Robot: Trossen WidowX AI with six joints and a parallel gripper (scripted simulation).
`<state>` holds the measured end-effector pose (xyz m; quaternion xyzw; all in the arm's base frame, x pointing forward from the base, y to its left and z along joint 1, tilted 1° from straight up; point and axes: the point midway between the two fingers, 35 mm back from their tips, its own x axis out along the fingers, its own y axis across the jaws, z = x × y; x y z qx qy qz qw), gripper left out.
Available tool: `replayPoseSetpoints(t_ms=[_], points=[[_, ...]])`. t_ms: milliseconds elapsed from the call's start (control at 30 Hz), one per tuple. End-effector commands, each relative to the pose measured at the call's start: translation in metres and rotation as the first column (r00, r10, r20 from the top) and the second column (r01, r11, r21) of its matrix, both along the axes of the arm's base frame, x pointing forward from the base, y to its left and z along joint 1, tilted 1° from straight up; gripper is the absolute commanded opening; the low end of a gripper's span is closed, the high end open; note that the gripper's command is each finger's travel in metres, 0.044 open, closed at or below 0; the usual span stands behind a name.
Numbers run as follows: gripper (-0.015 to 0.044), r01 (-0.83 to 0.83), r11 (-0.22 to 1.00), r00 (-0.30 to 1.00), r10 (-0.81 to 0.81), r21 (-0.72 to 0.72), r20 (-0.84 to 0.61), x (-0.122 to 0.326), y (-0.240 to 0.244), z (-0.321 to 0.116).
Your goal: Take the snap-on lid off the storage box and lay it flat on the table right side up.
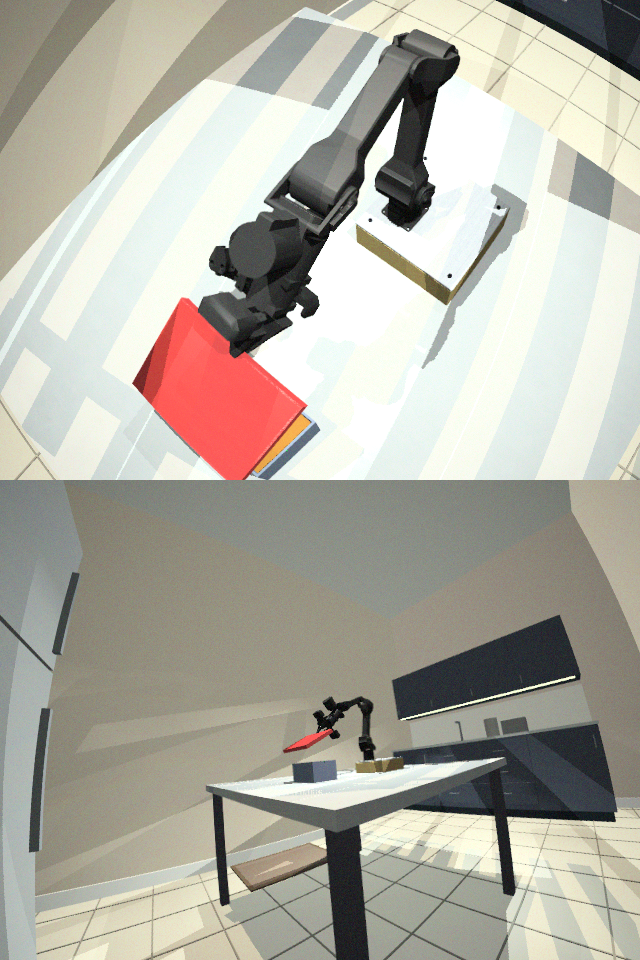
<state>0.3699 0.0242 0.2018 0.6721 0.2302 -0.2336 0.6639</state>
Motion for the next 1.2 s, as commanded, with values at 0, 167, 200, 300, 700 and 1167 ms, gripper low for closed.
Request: replayPoseSetpoints(t_ms=[0,167,200,300,700,1167], points=[[0.0,-0.003,1.0,1.0,0.003,0.0,0.011,-0.001,-0.009,0.002],[0.0,-0.003,1.0,1.0,0.003,-0.002,0.011,-0.001,-0.019,0.002],[0.0,-0.003,1.0,1.0,0.003,-0.002,0.011,-0.001,-0.021,0.002],[0.0,-0.003,1.0,1.0,0.003,-0.003,0.011,-0.002,-0.027,0.002],[0.0,-0.003,1.0,1.0,0.003,-0.005,0.011,-0.003,-0.051,0.002],[0.0,-0.003,1.0,1.0,0.003,-0.009,0.011,-0.005,-0.079,0.001]])
